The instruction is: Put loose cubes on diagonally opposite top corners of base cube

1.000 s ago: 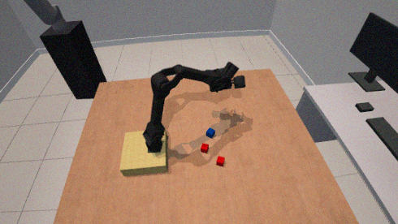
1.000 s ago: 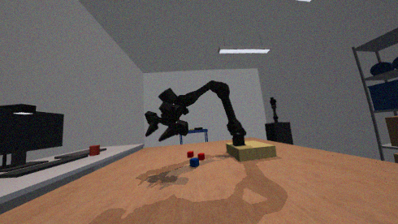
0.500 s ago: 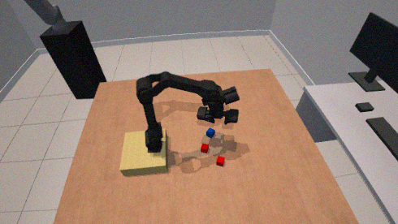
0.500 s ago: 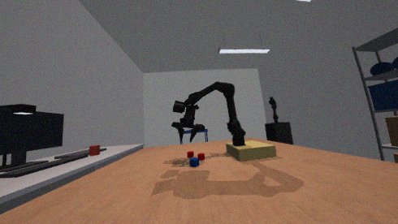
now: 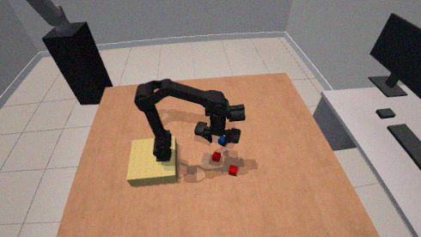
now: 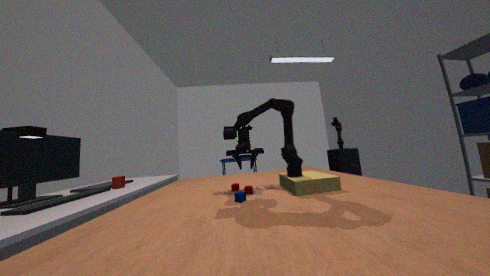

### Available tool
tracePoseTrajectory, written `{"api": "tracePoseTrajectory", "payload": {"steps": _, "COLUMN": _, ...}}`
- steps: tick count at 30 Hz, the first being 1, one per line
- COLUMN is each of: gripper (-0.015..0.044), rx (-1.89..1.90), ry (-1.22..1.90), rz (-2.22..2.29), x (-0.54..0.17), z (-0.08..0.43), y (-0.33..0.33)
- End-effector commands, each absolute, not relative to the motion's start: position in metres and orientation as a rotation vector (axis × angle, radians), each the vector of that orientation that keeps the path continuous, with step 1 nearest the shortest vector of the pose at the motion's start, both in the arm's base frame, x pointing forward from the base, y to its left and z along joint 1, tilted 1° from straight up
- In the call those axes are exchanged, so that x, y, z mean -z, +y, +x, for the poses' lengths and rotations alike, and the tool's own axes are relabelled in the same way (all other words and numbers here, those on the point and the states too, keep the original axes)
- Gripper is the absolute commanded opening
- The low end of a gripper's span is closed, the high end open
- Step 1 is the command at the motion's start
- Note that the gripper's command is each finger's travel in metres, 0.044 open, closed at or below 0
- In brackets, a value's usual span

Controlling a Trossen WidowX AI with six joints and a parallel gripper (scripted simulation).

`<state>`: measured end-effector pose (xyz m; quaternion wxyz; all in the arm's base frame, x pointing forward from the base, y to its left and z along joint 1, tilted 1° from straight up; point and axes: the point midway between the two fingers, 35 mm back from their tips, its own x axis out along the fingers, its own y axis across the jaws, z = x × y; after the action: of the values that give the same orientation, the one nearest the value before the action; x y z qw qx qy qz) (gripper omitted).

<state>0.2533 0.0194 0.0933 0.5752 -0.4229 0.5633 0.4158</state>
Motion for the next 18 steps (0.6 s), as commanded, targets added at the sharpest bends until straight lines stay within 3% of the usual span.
{"api": "tracePoseTrajectory", "payload": {"steps": 1, "gripper": 0.0265, "rx": -0.979, "ry": 1.33, "rz": -0.994, "x": -0.067, "z": 0.253, "y": 0.018}}
{"api": "tracePoseTrajectory", "payload": {"steps": 18, "gripper": 0.0265, "rx": -0.979, "ry": 1.331, "rz": -0.994, "x": -0.02, "z": 0.251, "y": 0.017}}
